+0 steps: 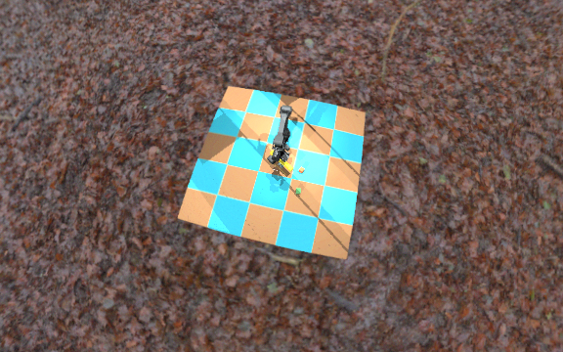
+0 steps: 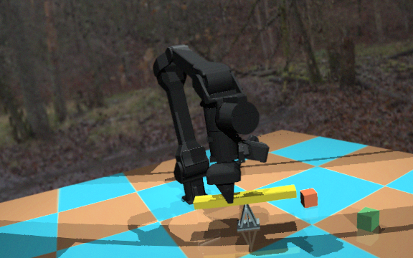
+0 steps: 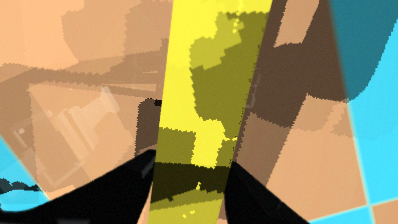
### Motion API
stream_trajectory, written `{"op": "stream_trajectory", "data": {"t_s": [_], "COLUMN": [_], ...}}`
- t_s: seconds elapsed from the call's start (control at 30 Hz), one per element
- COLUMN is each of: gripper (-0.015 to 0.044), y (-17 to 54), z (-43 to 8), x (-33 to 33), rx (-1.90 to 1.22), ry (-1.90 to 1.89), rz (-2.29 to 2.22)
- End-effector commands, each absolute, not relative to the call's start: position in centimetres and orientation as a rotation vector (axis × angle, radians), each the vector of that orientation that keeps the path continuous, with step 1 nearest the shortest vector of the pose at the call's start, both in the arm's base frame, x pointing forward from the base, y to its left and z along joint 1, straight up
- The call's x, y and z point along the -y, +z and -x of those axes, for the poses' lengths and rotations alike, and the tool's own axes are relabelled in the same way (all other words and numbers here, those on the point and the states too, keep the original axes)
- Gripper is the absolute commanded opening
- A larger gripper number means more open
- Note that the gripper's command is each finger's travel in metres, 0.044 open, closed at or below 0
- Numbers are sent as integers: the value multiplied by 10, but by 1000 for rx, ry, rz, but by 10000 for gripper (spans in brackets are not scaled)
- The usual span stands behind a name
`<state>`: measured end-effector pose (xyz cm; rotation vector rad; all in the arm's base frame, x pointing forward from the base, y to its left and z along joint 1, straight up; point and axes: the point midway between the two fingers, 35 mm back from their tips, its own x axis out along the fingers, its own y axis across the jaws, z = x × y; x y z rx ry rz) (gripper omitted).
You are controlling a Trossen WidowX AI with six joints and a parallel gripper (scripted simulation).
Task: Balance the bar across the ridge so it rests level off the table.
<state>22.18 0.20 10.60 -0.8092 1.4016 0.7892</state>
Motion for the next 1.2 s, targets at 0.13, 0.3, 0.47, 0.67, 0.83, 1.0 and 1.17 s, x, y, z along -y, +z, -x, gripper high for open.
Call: {"op": "stream_trajectory", "data": {"t_s": [0.13, 0.3, 0.47, 0.67, 0.83, 1.0, 1.17], "gripper": [169, 170, 171, 172, 173, 185, 185], "y": [106, 106, 106, 106, 106, 106, 106], "z": [-222, -222, -222, -222, -222, -222, -222], "x": [-2, -2, -2, -2, -2, -2, -2], "rx": [-1402, -1402, -1402, -1402, -1402, -1402, -1402], "ry": [789, 789, 789, 789, 789, 789, 789], "rz": [809, 809, 809, 809, 809, 809, 809]}}
